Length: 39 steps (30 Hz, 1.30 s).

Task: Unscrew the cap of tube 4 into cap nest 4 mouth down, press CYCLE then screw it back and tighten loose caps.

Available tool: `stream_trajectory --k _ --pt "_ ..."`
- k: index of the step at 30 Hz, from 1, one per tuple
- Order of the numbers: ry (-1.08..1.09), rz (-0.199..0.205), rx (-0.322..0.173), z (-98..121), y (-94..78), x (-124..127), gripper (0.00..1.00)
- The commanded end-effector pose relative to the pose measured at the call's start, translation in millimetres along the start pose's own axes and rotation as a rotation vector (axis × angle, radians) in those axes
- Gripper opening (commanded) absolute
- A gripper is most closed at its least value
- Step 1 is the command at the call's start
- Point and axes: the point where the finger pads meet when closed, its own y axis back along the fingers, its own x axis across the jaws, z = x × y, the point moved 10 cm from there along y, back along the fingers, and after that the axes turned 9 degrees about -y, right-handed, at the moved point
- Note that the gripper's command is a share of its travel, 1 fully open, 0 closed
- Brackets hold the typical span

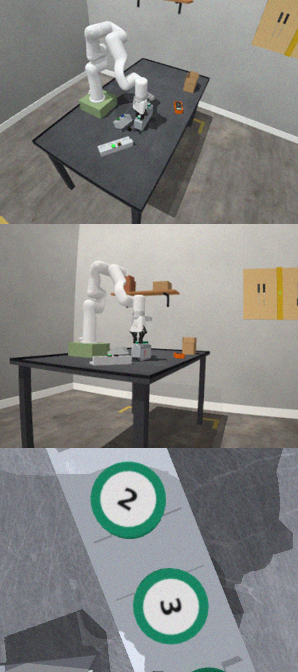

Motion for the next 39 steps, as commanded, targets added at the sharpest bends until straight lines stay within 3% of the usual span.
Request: stream_trajectory --k 1,34,39 --pt "-0.001 0.003 0.008 0.2 2.2 1.6 0.46" --pt "1.159 0.007 0.005 0.2 3.2 1.6 0.46" --pt "1.177 0.007 0.005 0.2 3.2 1.6 0.46"
